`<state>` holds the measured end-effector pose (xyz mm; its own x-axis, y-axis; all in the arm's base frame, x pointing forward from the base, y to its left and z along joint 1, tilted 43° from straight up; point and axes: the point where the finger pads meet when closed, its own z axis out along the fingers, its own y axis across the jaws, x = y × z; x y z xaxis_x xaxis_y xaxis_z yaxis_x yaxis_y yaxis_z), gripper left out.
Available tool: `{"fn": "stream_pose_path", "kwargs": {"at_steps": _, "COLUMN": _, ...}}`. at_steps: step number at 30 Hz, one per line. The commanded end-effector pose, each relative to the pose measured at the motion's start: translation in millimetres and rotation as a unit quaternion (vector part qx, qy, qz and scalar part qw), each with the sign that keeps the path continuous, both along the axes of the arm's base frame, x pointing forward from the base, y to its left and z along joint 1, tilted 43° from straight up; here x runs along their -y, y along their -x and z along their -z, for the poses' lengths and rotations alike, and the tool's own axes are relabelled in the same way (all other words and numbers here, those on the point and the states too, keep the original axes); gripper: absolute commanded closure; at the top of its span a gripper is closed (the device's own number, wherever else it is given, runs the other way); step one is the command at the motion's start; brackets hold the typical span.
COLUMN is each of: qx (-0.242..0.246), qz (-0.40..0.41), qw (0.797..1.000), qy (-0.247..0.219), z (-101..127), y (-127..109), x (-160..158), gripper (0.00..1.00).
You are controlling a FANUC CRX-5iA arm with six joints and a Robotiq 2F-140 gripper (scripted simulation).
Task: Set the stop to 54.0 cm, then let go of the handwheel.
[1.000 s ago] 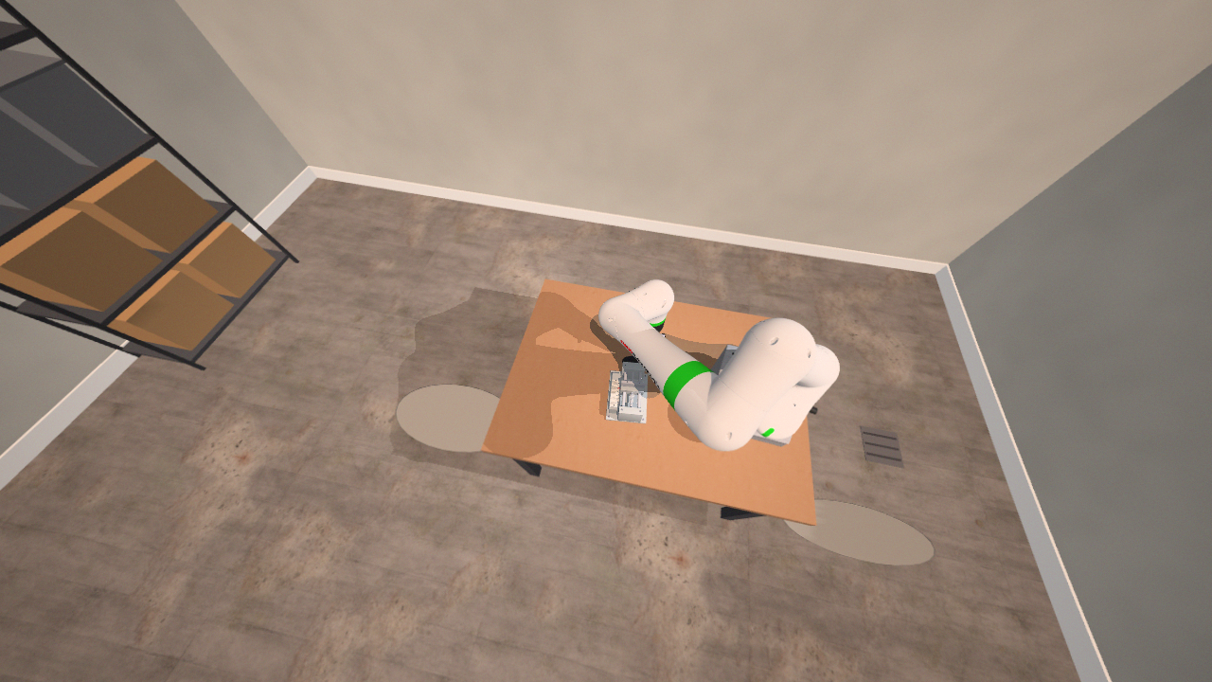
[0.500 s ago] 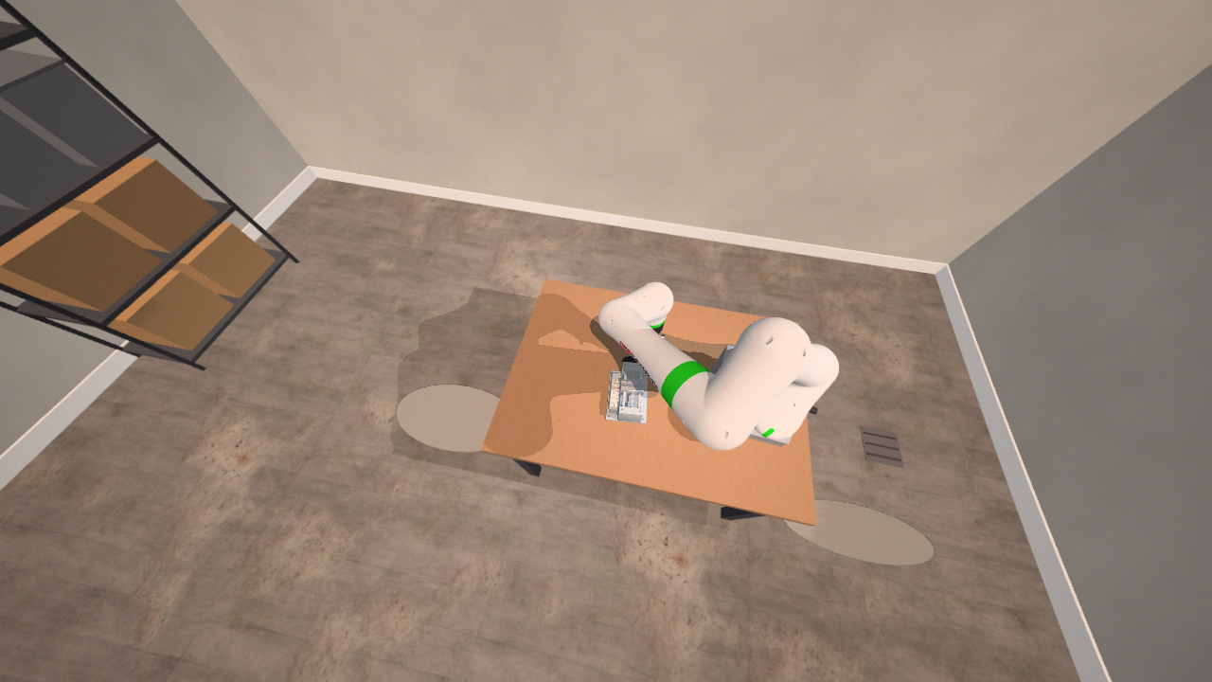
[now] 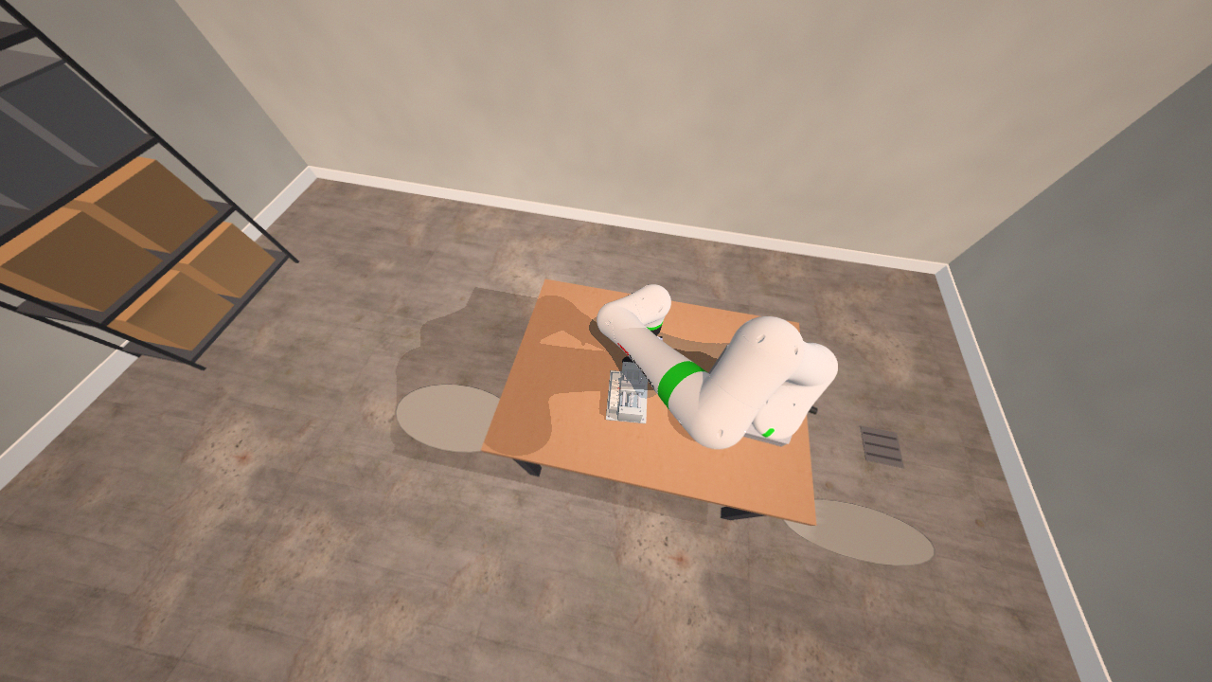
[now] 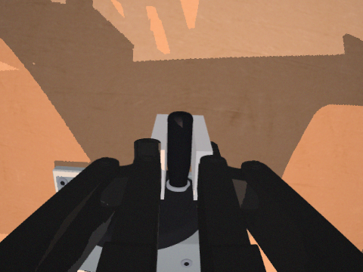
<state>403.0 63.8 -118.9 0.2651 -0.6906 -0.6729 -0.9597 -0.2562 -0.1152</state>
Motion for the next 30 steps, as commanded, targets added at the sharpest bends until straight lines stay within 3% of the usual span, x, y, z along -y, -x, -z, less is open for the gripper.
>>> {"fn": "stream_pose_path", "kwargs": {"at_steps": 1, "qx": 0.0, "qz": 0.0, "qw": 1.0, "qy": 0.0, "z": 2, "y": -2, "x": -2, "gripper": 0.96}}
{"fn": "stream_pose_path", "kwargs": {"at_steps": 30, "qx": 0.0, "qz": 0.0, "qw": 1.0, "qy": 0.0, "z": 6, "y": -30, "x": -17, "gripper": 0.96}}
